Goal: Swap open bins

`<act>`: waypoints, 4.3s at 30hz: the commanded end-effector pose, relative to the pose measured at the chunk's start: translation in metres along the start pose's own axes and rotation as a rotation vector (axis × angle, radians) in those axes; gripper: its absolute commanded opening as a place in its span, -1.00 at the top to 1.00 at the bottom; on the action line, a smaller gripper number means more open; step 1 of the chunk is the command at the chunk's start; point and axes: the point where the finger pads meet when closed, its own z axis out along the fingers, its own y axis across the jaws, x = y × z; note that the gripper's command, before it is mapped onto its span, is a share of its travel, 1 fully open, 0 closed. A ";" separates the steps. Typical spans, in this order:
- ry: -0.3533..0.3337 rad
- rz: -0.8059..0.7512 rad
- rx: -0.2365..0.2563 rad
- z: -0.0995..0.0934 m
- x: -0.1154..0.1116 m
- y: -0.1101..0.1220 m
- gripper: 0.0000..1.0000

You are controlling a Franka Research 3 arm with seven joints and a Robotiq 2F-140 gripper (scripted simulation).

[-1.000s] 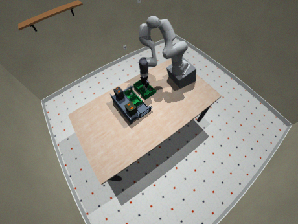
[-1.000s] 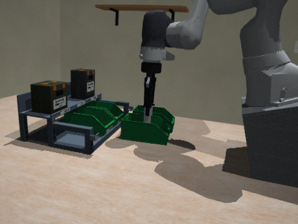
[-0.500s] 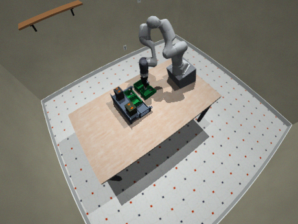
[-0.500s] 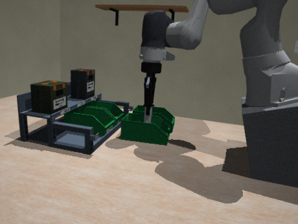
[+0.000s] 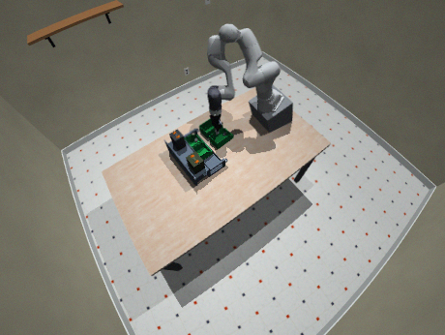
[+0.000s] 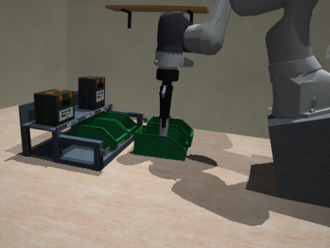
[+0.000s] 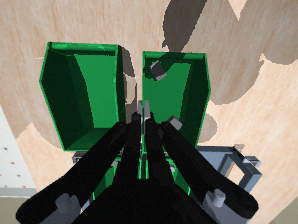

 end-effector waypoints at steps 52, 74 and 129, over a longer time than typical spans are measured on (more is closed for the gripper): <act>0.000 0.008 0.004 -0.039 0.000 0.004 1.00; 0.000 0.034 0.004 -0.036 0.005 0.127 1.00; 0.000 0.035 0.004 -0.035 0.001 0.132 1.00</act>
